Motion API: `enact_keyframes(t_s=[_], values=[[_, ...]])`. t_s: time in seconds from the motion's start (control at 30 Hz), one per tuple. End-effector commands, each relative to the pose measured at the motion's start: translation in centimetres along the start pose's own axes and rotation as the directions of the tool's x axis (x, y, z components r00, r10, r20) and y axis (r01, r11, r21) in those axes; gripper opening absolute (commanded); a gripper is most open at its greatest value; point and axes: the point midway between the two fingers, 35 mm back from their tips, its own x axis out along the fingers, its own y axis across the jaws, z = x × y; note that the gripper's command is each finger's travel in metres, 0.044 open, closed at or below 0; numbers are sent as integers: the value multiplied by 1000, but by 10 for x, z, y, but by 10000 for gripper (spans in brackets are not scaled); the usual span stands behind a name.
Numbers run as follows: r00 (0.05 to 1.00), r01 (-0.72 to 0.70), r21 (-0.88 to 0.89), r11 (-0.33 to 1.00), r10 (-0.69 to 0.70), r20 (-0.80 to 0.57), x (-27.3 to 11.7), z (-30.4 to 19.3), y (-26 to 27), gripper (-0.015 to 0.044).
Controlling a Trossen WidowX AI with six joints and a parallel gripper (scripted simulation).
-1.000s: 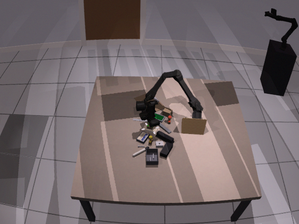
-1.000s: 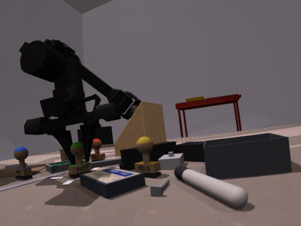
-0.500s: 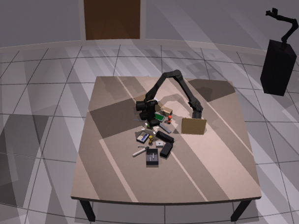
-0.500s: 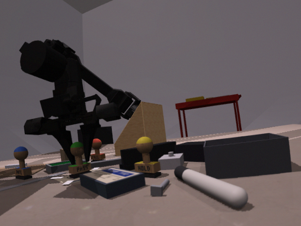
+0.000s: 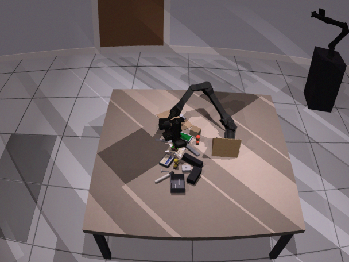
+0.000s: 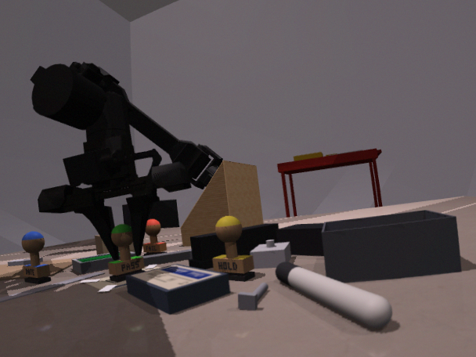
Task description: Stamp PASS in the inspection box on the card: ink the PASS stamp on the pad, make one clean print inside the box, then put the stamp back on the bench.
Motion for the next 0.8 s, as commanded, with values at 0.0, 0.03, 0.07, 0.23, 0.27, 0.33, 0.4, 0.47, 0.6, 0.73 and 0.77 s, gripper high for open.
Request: enact_keyframes(t_s=[0.0,0.03,0.07,0.23,0.27,0.33,0.4,0.47,0.6,0.73,0.77], values=[[1000,4,2,1000,-4,-2,1,0,-2,0],[1000,4,2,1000,-4,-2,1,0,-2,0],[1000,4,2,1000,-4,-2,1,0,-2,0],[1000,4,2,1000,-4,-1,-2,0,-1,0],[1000,4,2,1000,-4,-1,-2,0,-1,0],[1000,4,2,1000,-4,-1,-3,0,-1,0],[1000,4,2,1000,-4,-1,-4,0,-1,0],[1000,4,2,1000,-4,-1,-5,0,-1,0],[1000,4,2,1000,-4,-1,-7,0,-1,0],[1000,4,2,1000,-4,-1,-9,0,-1,0],[1000,4,2,1000,-4,-1,-9,0,-1,0]])
